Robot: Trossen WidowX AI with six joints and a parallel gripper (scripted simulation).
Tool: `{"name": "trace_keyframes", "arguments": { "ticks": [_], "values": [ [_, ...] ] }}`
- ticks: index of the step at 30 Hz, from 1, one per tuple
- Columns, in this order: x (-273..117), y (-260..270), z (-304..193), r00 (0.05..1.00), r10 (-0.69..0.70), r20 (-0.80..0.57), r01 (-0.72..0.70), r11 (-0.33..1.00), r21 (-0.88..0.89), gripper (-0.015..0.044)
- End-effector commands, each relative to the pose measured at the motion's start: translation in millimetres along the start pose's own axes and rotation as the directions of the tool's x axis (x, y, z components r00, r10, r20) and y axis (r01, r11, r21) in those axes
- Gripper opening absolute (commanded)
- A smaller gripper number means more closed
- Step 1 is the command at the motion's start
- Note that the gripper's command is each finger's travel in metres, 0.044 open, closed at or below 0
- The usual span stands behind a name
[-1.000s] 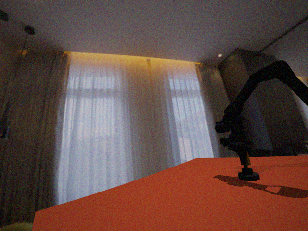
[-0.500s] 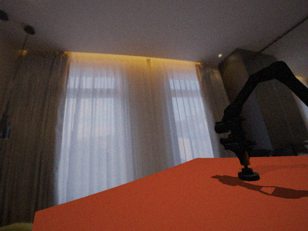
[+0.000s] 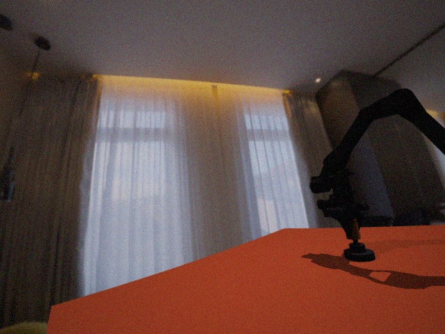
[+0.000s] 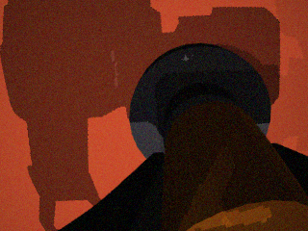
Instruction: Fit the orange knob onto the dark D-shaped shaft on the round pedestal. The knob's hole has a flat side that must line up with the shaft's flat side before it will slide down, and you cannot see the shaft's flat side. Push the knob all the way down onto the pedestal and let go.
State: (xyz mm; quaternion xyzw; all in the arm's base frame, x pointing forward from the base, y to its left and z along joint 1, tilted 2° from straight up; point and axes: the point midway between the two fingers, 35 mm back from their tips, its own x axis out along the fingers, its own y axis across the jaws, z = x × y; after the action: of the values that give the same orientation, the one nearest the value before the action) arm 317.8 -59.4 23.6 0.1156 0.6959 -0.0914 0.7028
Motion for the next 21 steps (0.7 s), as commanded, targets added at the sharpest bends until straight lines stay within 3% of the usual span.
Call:
{"name": "trace_keyframes", "arguments": {
  "ticks": [1, 10, 16, 21],
  "values": [
    [0.5, -0.5, -0.2, 1.0, -0.004, 0.002, 0.004, 1.0, 0.003, 0.0],
    [-4.6, -0.4, -3.2, 1.0, -0.004, 0.002, 0.004, 1.0, 0.012, 0.0],
    [-5.1, -0.1, -3.0, 1.0, -0.004, 0.002, 0.004, 0.98, 0.201, 0.0],
    [-2.9, -0.1, -1.9, 1.0, -0.004, 0.002, 0.003, 0.977, 0.211, 0.0]
  ]
}}
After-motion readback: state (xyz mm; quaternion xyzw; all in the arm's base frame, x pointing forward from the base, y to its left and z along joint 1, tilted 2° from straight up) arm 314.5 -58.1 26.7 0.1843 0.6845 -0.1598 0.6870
